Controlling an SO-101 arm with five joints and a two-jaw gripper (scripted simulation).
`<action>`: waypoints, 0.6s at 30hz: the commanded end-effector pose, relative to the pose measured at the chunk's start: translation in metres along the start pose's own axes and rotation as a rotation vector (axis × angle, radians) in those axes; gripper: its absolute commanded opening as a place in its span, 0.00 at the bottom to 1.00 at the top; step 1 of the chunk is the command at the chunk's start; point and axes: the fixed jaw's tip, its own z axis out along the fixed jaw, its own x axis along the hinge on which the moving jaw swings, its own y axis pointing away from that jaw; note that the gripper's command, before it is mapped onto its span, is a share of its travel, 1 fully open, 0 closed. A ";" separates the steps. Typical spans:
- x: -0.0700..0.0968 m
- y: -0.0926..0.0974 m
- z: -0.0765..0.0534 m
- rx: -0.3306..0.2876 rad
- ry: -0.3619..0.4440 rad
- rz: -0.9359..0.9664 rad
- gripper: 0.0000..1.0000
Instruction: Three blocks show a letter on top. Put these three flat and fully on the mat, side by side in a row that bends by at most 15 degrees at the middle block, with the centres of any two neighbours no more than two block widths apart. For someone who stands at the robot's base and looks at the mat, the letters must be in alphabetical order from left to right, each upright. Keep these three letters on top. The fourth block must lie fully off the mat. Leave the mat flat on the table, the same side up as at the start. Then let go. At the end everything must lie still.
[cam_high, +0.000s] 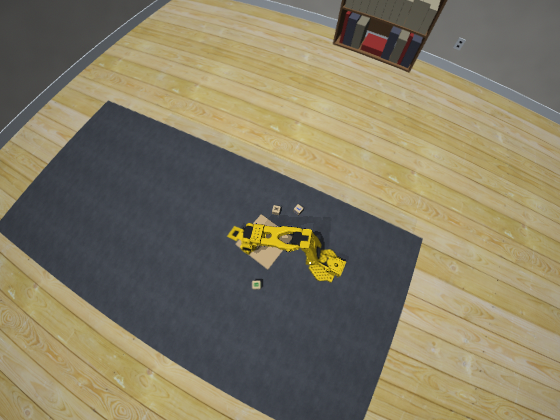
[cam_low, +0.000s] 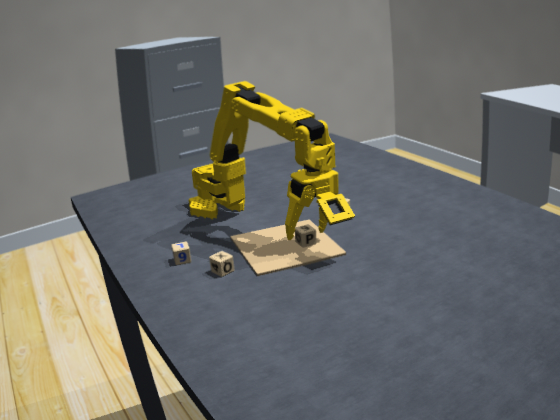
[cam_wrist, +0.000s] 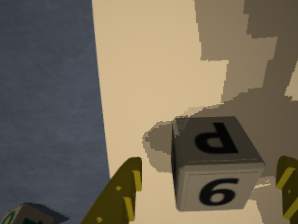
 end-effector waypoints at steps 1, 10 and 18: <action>-0.010 0.005 -0.015 -0.035 -0.089 0.000 0.32; -0.010 0.005 -0.015 -0.035 -0.089 0.000 0.32; -0.010 0.004 -0.015 -0.034 -0.090 0.000 0.29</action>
